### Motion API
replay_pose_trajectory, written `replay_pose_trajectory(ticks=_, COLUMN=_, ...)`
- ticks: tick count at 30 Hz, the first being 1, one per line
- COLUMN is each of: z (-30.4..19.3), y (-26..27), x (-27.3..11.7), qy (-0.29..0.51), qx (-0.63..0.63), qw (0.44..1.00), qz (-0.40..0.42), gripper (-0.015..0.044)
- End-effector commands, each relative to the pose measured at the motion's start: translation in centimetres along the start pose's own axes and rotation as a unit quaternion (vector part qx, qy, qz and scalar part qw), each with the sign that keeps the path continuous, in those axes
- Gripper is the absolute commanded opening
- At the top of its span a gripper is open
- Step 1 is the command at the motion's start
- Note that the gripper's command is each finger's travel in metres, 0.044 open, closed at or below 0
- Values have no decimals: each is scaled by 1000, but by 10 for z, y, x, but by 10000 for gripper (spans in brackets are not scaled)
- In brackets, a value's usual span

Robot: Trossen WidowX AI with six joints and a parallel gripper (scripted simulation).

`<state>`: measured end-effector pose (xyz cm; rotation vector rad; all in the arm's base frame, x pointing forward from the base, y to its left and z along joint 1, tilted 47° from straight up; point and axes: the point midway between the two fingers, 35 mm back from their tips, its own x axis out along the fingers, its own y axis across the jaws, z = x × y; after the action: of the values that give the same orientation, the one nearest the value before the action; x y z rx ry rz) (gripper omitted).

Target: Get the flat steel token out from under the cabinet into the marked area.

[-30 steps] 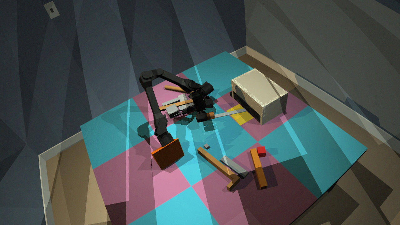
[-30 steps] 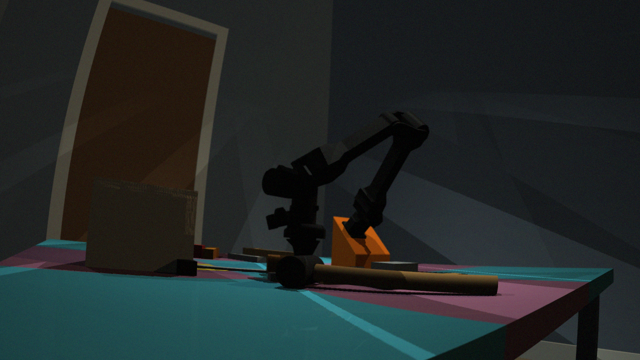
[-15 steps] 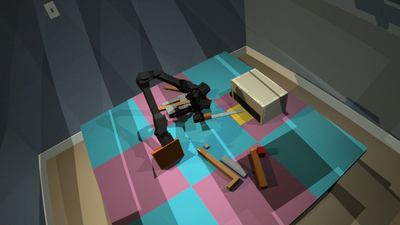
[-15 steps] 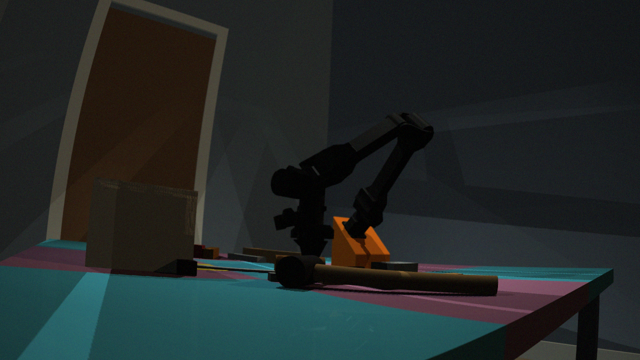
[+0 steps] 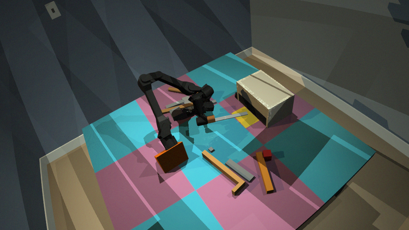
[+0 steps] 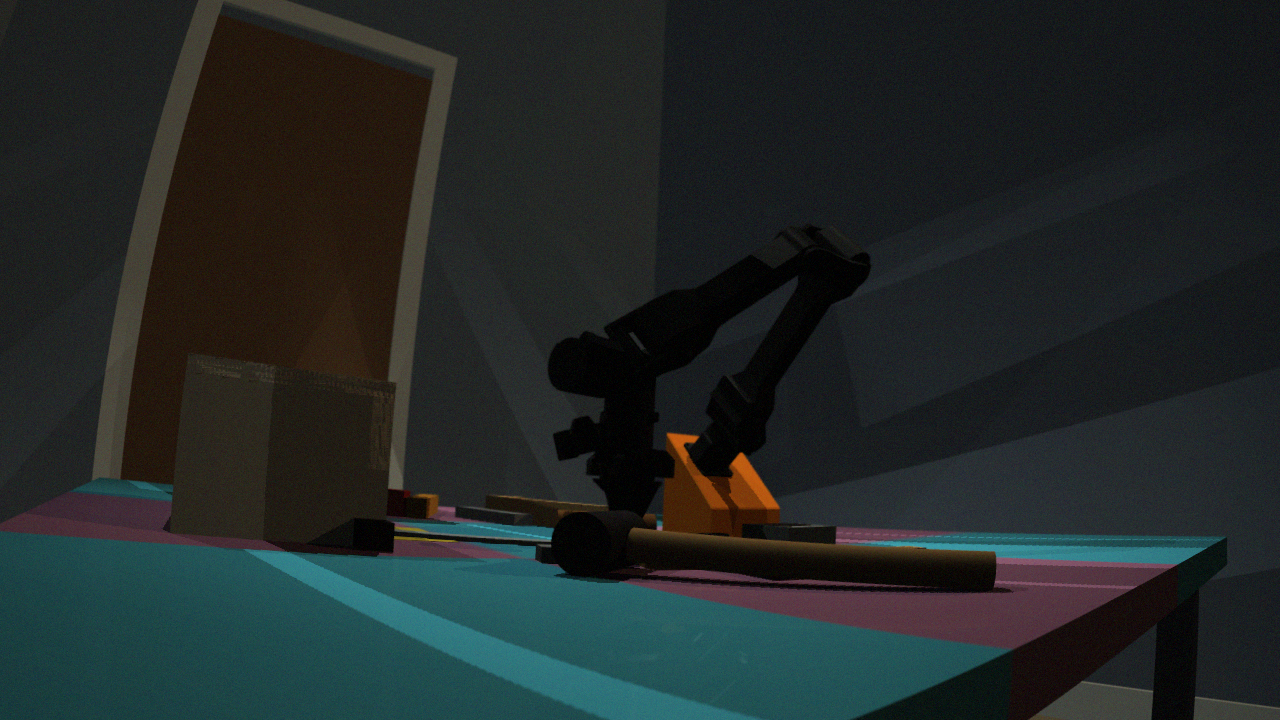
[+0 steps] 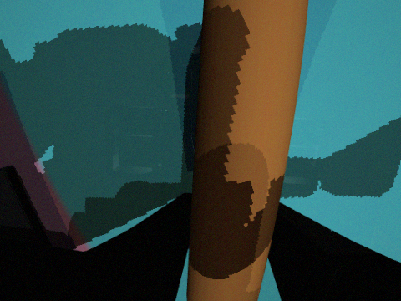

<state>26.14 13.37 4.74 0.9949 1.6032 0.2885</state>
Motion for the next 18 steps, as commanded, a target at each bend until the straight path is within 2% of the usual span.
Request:
replay_pose_trajectory(ticks=1, z=-5, y=1, x=-1, qy=1, qx=2, qw=1000, qz=1, gripper=0)
replay_pose_trajectory(ticks=18, z=-10, y=1, x=-3, qy=2, qx=-35, qw=999, qz=1, gripper=0)
